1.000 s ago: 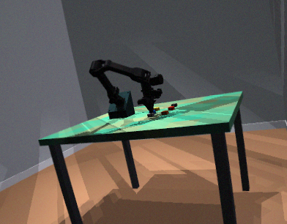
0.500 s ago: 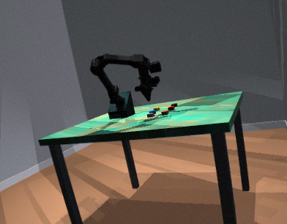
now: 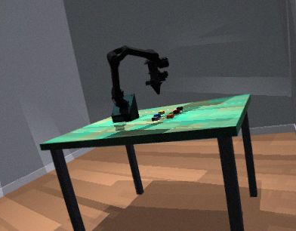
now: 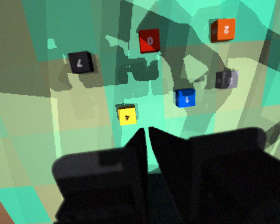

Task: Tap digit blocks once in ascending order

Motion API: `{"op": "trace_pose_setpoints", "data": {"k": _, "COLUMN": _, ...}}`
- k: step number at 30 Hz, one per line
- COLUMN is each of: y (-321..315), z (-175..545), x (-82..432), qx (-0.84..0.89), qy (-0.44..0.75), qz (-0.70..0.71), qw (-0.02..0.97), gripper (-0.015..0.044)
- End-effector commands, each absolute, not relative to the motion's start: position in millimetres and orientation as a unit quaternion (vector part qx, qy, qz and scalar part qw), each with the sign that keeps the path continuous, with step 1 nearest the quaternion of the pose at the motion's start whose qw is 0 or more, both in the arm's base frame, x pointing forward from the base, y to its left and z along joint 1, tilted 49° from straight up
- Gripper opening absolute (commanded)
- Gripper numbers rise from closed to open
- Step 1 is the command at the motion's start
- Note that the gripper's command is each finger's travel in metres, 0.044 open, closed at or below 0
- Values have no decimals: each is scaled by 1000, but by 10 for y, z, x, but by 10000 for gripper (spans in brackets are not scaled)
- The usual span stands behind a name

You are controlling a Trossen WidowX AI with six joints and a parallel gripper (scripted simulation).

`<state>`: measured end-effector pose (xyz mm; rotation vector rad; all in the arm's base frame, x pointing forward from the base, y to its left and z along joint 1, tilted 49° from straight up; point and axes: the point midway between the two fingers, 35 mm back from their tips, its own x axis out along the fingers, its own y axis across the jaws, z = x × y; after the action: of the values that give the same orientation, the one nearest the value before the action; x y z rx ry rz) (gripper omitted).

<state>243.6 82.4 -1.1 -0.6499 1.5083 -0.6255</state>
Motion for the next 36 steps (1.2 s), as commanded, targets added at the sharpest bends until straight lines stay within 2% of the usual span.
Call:
{"op": "trace_pose_setpoints", "data": {"k": 1, "y": 977, "z": -260, "x": 2195, "qx": -288, "qy": 660, "qz": -285, "qw": 633, "gripper": 20}}
{"op": "trace_pose_setpoints", "data": {"k": 7, "y": 960, "z": -281, "x": 2197, "qx": -288, "qy": 660, "qz": -285, "qw": 633, "gripper": 20}}
{"op": "trace_pose_setpoints", "data": {"k": 13, "y": 388, "z": -786, "x": 2174, "qx": -288, "qy": 659, "qz": -286, "qw": 633, "gripper": 20}}
{"op": "trace_pose_setpoints", "data": {"k": 36, "y": 157, "z": -986, "x": 2161, "qx": -289, "qy": 658, "qz": -287, "qw": 633, "gripper": 20}}
